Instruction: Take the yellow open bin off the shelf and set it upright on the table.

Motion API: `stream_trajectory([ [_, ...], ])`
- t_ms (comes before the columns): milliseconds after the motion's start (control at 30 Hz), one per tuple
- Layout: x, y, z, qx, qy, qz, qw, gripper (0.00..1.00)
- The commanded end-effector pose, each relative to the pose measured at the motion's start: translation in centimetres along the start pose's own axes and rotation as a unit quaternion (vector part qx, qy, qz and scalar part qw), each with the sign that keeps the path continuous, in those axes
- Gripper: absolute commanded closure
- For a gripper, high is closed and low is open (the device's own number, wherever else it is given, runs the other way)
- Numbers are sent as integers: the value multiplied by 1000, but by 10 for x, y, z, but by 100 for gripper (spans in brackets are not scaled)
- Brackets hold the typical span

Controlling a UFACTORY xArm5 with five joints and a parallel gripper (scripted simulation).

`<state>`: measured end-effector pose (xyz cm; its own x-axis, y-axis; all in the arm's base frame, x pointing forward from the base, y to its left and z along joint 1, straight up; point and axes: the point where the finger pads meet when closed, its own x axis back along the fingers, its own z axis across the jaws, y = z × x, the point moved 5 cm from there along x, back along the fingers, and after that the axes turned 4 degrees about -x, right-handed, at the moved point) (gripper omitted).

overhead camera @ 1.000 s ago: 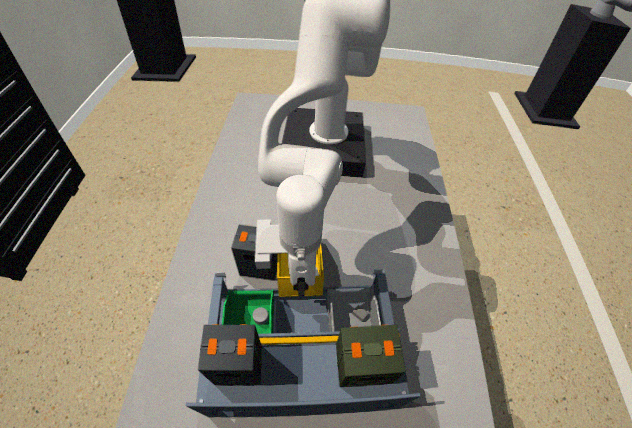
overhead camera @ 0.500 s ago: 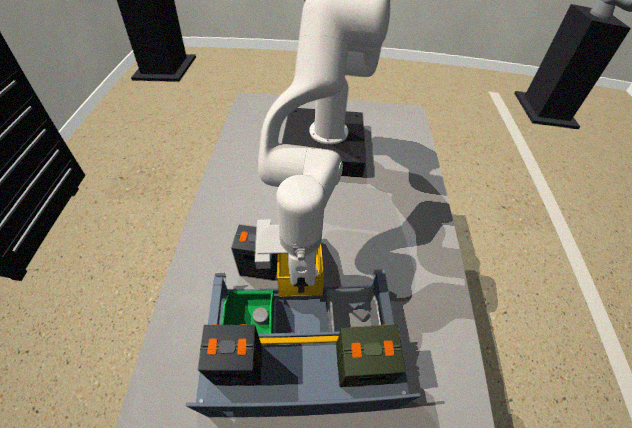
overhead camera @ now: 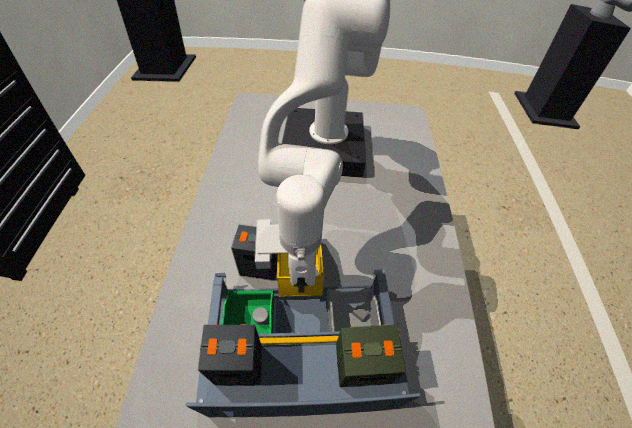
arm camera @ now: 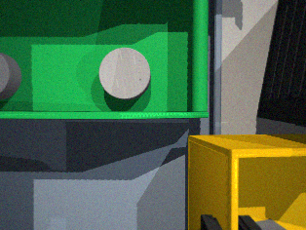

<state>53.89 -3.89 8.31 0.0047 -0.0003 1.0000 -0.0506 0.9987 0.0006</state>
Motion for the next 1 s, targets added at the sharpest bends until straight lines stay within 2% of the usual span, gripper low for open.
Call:
stream_trajectory([
  [0, 2, 0, -1, 0, -2, 0, 1000, 89],
  [967, 2, 0, -1, 0, -2, 0, 1000, 92],
])
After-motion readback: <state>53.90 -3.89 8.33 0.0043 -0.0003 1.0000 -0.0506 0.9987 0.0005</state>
